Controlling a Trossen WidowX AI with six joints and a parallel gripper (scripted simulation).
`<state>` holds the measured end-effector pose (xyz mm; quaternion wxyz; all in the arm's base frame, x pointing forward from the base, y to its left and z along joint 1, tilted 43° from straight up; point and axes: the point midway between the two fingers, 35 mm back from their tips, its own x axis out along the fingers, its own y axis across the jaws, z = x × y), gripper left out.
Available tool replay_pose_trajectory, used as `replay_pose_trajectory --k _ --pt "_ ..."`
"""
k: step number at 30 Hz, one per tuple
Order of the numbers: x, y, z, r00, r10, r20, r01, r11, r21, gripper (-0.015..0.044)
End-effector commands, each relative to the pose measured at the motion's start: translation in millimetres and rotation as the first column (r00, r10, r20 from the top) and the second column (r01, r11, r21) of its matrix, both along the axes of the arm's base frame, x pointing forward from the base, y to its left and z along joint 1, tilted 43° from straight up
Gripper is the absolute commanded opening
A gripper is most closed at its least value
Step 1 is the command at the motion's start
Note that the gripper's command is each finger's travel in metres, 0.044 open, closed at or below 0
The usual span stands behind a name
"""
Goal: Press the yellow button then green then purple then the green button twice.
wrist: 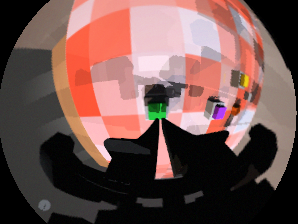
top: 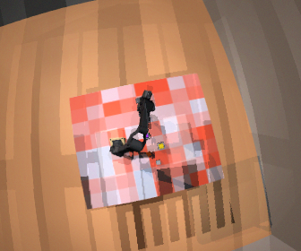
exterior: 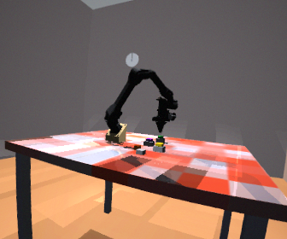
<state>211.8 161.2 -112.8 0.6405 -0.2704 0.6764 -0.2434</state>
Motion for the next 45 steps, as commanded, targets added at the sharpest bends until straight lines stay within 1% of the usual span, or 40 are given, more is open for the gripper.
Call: replay_pose_trajectory --k 1,19,39,43,45 --pt "2.9 1.0 -1.4 1.000 0.013 0.013 -0.013 1.000 0.011 0.0020" --pt "2.5 -18.9 -22.9 1.000 0.013 0.014 -0.013 1.000 0.010 0.0020" --pt "2.4 -19.7 -23.6 1.000 0.013 0.014 -0.013 1.000 0.010 0.0020" --pt "2.8 0.9 -1.5 1.000 0.013 0.013 -0.013 1.000 0.011 0.0020" --pt "2.8 2.6 0.5 1.000 0.013 0.013 -0.013 1.000 0.011 0.0020"
